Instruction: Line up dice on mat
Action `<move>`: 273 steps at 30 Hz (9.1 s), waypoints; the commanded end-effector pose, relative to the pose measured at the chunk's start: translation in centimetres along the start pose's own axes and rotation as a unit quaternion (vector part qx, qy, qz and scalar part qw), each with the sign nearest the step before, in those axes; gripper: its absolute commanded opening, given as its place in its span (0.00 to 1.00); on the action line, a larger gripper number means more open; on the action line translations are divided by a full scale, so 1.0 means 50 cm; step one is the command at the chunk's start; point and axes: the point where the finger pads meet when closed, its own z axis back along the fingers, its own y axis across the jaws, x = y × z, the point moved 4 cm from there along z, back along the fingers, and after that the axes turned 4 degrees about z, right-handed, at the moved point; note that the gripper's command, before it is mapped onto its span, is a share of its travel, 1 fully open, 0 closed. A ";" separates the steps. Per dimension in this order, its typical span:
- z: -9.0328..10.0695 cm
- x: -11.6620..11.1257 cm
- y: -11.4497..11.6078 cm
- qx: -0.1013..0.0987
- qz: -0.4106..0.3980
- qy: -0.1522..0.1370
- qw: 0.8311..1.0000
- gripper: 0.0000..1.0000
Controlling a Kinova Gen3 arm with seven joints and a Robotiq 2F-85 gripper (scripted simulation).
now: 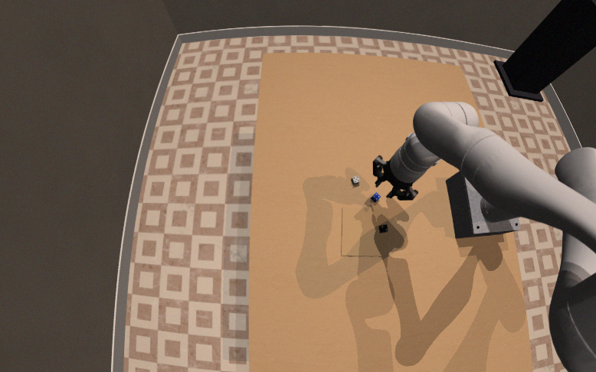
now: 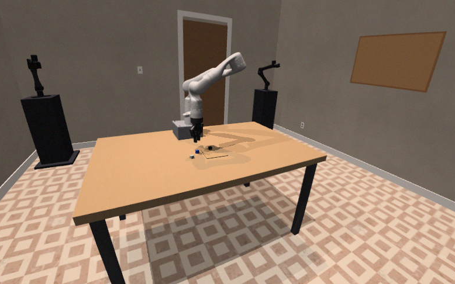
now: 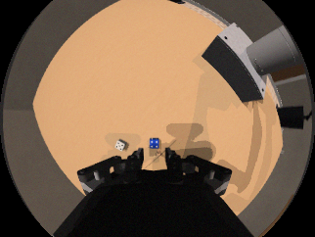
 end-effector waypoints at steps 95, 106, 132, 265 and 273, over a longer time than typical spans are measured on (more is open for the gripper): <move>-0.103 0.001 -0.001 0.000 0.000 0.000 1.000 0.35; -0.103 0.001 -0.001 0.000 0.000 0.000 1.000 0.35; -0.111 0.001 -0.001 0.000 0.000 0.000 1.000 0.35; 0.045 0.001 -0.001 0.000 0.000 0.000 1.000 0.15; 0.046 0.002 -0.001 0.000 -0.002 0.000 1.000 0.15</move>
